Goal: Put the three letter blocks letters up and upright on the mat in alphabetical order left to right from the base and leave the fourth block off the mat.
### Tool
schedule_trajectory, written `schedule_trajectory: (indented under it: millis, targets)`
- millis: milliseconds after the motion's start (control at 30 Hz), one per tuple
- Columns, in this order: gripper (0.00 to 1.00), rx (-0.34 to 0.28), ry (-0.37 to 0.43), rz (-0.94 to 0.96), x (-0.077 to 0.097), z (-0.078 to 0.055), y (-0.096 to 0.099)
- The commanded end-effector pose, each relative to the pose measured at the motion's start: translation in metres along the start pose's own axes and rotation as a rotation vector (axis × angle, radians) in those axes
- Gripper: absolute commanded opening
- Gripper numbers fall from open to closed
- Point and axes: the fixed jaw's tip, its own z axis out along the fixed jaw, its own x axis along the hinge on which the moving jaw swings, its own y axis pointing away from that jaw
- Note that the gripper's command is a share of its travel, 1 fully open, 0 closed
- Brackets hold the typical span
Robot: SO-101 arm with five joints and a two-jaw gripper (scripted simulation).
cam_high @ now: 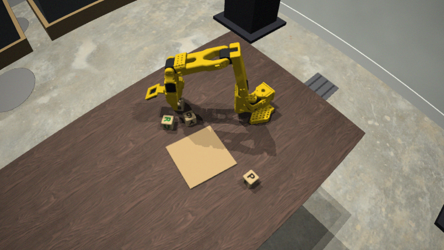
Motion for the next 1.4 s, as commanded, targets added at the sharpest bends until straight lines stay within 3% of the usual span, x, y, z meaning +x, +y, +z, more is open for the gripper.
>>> schedule_trajectory:
  millis: [0, 767, 1367]
  targets:
    - [0.35, -0.010, -0.116, 0.013, -0.0133, -0.0141, -0.0003]
    - [0.34, -0.010, -0.116, 0.013, -0.0133, -0.0082, -0.0008]
    - [0.24, -0.007, -0.116, 0.013, -0.0134, -0.0081, -0.0070]
